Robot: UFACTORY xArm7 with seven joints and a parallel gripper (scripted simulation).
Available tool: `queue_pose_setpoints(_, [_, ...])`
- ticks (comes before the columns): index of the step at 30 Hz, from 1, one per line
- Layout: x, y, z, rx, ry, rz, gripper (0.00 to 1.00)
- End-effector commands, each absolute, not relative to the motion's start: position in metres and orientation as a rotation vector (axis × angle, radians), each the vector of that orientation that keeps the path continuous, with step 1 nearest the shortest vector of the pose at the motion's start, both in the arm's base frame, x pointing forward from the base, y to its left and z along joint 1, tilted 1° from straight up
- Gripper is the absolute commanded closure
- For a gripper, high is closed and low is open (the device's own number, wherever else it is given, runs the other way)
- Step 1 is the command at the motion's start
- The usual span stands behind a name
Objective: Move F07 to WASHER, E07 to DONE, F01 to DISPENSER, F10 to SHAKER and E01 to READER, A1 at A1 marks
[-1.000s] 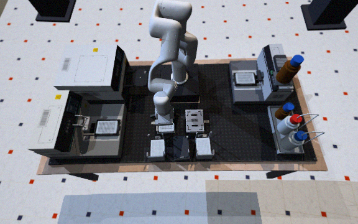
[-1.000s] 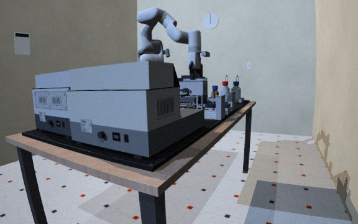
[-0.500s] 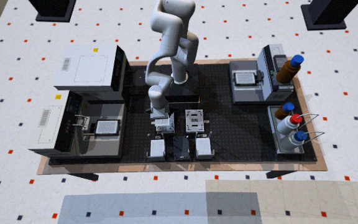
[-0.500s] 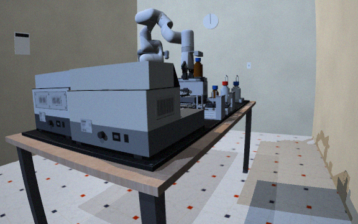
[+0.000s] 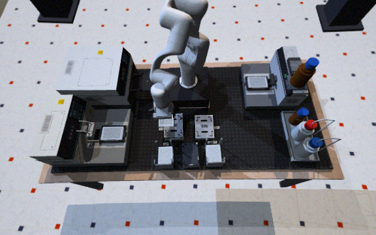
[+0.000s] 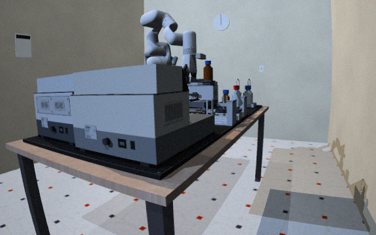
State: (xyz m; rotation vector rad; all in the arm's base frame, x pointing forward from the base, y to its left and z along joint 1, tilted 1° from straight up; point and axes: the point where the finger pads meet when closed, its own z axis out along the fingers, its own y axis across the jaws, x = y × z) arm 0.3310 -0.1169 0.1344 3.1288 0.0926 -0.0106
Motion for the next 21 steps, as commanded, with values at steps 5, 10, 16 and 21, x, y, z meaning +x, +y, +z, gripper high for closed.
queue_pose_setpoints(5, [0.312,-0.134,0.137,3.127,0.086,-0.003,1.00])
queue_pose_setpoints(10, [0.304,-0.140,0.137,3.127,0.086,-0.003,1.00])
queue_pose_setpoints(16, [0.288,-0.152,0.137,3.127,0.086,-0.003,1.00])
queue_pose_setpoints(21, [0.277,-0.162,0.137,3.127,0.076,-0.003,1.00])
